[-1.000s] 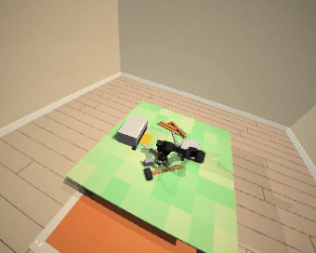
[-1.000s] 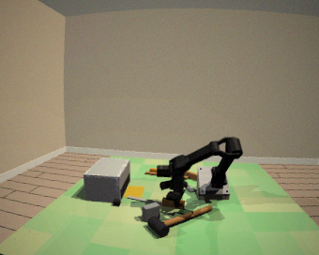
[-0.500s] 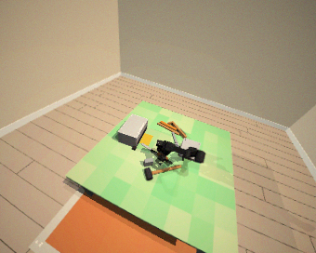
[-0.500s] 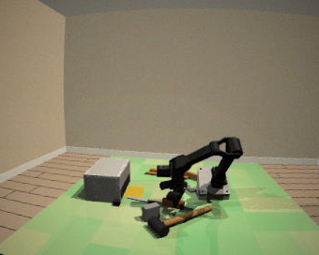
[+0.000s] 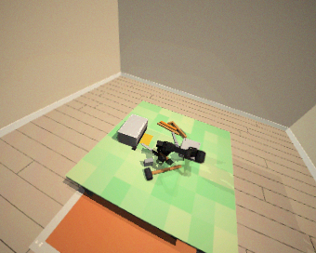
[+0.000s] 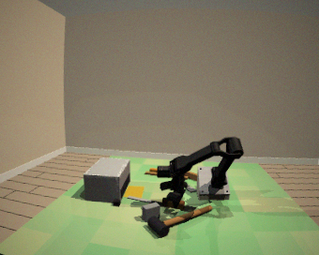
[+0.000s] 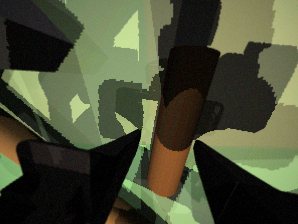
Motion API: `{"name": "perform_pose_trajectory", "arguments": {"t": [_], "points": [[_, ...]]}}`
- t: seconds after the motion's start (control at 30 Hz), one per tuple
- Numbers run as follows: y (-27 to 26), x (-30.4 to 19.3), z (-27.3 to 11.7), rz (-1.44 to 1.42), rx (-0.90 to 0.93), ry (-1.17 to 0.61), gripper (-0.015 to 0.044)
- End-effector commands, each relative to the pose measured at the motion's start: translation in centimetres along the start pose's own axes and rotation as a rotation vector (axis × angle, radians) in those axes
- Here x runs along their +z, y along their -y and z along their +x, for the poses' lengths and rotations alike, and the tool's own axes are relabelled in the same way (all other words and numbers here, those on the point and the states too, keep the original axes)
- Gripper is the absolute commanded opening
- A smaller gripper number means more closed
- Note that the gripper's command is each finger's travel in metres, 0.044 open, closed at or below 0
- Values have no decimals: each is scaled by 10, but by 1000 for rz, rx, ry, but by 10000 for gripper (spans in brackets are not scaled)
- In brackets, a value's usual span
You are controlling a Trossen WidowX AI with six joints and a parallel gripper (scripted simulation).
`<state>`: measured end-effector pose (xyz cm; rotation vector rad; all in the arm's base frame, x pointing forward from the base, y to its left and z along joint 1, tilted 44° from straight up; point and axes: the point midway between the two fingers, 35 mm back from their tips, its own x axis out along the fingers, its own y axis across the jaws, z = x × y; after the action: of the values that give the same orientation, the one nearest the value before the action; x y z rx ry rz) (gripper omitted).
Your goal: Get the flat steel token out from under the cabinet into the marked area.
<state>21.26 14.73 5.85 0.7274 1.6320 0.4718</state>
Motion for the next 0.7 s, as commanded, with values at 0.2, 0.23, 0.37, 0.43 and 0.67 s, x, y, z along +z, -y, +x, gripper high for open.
{"name": "perform_pose_trajectory", "arguments": {"t": [0.2,0.23,0.37,0.43,0.67], "points": [[0,1,0,-1,0,1,138],[0,1,0,-1,0,1,132],[0,1,0,-1,0,1,105],[0,1,0,-1,0,1,52],[0,2,0,-5,0,0,0]]}}
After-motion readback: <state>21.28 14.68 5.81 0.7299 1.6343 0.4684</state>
